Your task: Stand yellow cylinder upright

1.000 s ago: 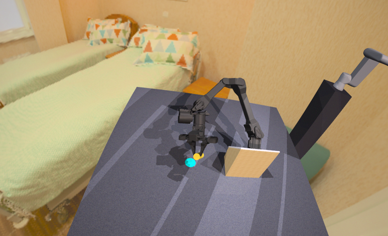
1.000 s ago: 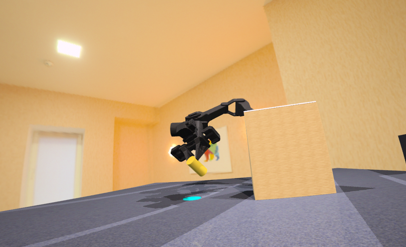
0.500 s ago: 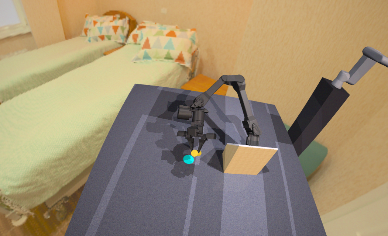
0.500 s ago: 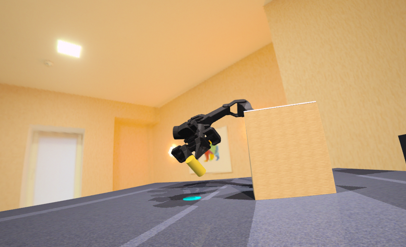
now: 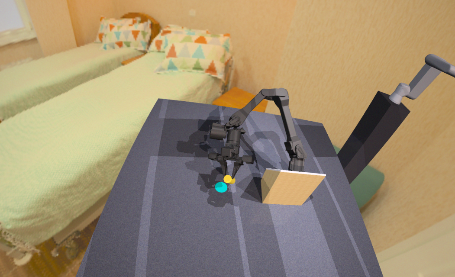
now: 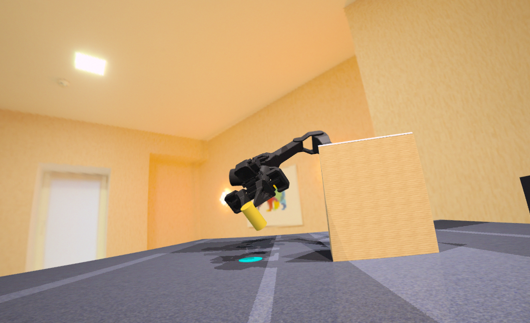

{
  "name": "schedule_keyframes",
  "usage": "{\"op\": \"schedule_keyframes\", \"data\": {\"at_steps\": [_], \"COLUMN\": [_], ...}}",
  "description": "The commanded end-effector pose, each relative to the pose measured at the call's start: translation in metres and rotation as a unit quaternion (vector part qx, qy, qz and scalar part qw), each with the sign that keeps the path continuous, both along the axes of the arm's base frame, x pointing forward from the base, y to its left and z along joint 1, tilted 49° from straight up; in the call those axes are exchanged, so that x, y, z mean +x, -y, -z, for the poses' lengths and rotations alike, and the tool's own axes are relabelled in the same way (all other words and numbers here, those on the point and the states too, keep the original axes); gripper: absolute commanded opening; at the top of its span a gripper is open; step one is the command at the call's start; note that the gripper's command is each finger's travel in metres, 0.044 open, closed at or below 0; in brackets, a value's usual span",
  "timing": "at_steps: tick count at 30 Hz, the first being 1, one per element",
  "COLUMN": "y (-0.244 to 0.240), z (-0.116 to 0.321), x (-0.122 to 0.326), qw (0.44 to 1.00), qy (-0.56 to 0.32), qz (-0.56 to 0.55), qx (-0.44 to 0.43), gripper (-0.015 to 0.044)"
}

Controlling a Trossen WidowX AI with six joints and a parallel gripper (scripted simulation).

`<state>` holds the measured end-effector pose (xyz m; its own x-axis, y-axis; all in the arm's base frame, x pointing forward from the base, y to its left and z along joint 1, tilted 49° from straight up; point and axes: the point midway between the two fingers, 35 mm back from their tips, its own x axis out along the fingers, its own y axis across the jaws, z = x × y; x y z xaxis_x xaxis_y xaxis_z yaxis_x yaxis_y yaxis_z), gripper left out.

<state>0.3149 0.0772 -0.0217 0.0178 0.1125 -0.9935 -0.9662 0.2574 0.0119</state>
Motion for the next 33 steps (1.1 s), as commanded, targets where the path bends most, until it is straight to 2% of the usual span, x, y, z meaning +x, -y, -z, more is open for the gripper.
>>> {"op": "schedule_keyframes", "data": {"at_steps": [1,33], "y": [0.001,0.003], "z": [-0.001,-0.013], "x": [0.000,0.003], "qw": [1.000,0.990], "qy": [0.007,0.070], "qz": [-0.004,-0.035], "qx": [0.018,0.119], "gripper": [0.0105,0.0105]}}
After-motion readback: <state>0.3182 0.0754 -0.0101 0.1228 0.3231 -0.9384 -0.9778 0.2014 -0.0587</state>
